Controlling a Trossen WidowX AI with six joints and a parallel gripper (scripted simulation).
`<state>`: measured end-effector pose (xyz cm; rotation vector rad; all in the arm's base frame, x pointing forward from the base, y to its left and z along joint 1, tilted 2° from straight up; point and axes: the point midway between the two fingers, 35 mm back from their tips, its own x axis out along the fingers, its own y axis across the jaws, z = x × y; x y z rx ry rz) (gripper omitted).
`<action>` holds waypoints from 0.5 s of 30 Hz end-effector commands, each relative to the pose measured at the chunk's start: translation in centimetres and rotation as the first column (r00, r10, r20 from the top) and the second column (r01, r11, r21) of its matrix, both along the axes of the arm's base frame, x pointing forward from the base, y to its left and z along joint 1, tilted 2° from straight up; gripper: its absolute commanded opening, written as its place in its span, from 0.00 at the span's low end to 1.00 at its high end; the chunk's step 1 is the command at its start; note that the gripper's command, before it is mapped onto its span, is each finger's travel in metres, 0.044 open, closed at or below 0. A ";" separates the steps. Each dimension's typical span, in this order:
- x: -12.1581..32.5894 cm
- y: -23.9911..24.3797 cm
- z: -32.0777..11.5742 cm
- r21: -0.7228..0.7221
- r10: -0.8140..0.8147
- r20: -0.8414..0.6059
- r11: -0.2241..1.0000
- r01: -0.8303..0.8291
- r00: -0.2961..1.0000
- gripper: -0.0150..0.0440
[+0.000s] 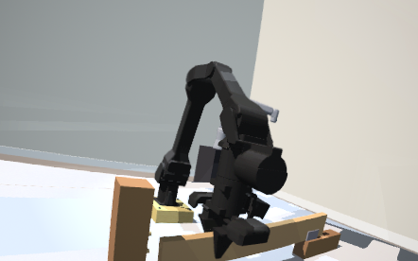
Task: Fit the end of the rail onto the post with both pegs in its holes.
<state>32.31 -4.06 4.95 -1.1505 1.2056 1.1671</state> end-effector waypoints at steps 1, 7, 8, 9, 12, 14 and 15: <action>0.4 0.0 0.7 0.005 0.002 0.018 1.000 -0.002 1.000 0.25; 0.4 0.0 1.0 0.005 0.002 0.019 1.000 -0.002 1.000 0.25; 0.4 0.0 1.1 0.005 0.002 0.019 1.000 -0.002 1.000 0.25; 0.4 0.0 1.1 0.005 0.002 0.019 1.000 -0.002 1.000 0.25; 0.4 0.0 1.3 0.005 0.002 0.019 1.000 -0.002 1.000 0.25; 0.4 0.0 1.4 0.005 0.002 0.019 1.000 -0.002 1.000 0.25; 0.4 0.0 1.4 0.005 0.002 0.019 1.000 -0.002 1.000 0.25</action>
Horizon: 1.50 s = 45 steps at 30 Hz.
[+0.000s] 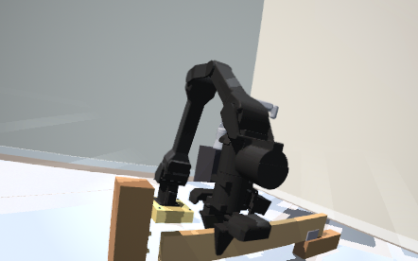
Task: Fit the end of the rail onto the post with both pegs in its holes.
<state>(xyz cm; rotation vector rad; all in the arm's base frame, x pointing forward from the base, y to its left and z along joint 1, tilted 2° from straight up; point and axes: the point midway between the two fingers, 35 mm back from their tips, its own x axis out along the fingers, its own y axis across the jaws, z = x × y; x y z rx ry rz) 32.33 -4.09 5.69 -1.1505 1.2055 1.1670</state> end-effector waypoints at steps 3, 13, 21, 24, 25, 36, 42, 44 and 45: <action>0.4 0.0 0.8 0.005 0.002 0.018 1.000 -0.002 1.000 0.25; 0.4 0.0 1.3 0.005 0.002 0.018 1.000 -0.002 1.000 0.25; 0.3 0.0 1.7 0.005 0.002 0.018 1.000 -0.002 1.000 0.25; 0.3 0.0 1.6 0.005 0.002 0.018 1.000 -0.002 1.000 0.25; 0.3 0.0 1.5 0.005 0.002 0.018 1.000 -0.002 1.000 0.25; 0.2 0.0 1.0 0.005 0.002 0.018 1.000 -0.002 1.000 0.25; 0.1 0.0 1.0 0.005 0.002 0.018 1.000 -0.002 1.000 0.25; 0.1 0.0 1.0 0.005 0.002 0.018 1.000 -0.002 1.000 0.25; 0.1 0.0 1.1 0.005 0.002 0.018 1.000 -0.002 1.000 0.25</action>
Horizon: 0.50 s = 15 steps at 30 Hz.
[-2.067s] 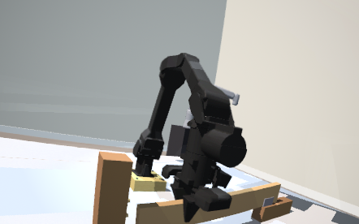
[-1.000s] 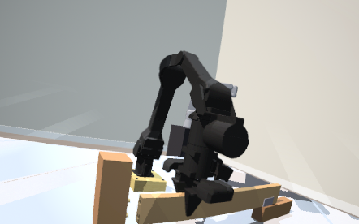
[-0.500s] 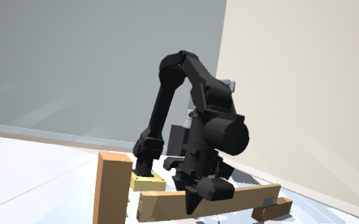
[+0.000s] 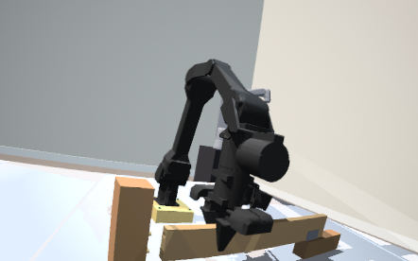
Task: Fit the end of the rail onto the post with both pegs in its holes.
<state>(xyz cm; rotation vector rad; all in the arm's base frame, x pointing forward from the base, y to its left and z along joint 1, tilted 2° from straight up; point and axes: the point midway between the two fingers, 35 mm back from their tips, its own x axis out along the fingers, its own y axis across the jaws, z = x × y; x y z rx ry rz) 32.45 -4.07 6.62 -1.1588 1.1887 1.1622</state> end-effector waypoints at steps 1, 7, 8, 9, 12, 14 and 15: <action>-0.1 0.0 0.2 0.001 -0.004 0.003 1.000 0.004 1.000 0.25; -0.1 0.0 0.3 0.001 -0.004 0.003 1.000 0.004 1.000 0.25; -0.1 0.0 0.3 0.001 -0.004 0.003 1.000 0.004 1.000 0.25; -0.1 0.0 0.2 0.001 -0.004 0.003 1.000 0.004 1.000 0.25; -0.2 0.0 0.1 0.001 -0.004 0.003 1.000 0.004 1.000 0.25; -0.2 0.0 0.1 0.001 -0.004 0.003 1.000 0.004 1.000 0.25; -0.2 0.0 0.0 0.001 -0.004 0.003 1.000 0.004 1.000 0.25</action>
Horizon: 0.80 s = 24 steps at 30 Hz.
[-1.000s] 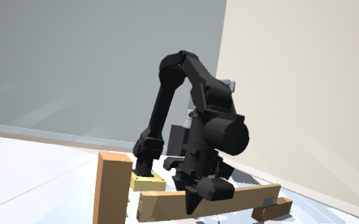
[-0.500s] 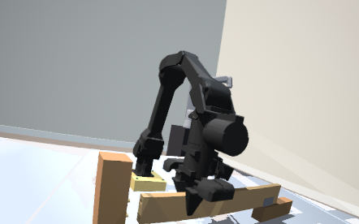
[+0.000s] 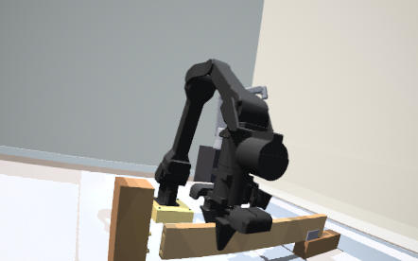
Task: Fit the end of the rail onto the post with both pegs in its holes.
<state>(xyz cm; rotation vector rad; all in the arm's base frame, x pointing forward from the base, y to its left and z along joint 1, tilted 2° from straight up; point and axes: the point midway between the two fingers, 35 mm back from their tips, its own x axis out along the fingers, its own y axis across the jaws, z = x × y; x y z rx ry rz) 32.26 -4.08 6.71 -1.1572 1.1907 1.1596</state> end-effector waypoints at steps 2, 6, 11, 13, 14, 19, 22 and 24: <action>0.0 0.0 -0.1 0.002 -0.001 0.003 1.000 0.001 1.000 0.25; 0.0 0.0 -0.1 0.002 -0.001 0.003 1.000 0.001 1.000 0.25; 0.0 0.0 0.0 0.002 -0.001 0.003 1.000 0.001 1.000 0.25; 0.0 0.0 0.1 0.002 -0.001 0.003 1.000 0.001 1.000 0.25; 0.0 0.0 0.1 0.002 -0.001 0.003 1.000 0.001 1.000 0.25; 0.0 0.0 0.2 0.002 -0.001 0.003 1.000 0.001 1.000 0.25; 0.0 0.0 0.2 0.002 -0.001 0.003 1.000 0.001 1.000 0.25; 0.0 0.0 0.2 0.002 -0.001 0.003 1.000 0.001 1.000 0.25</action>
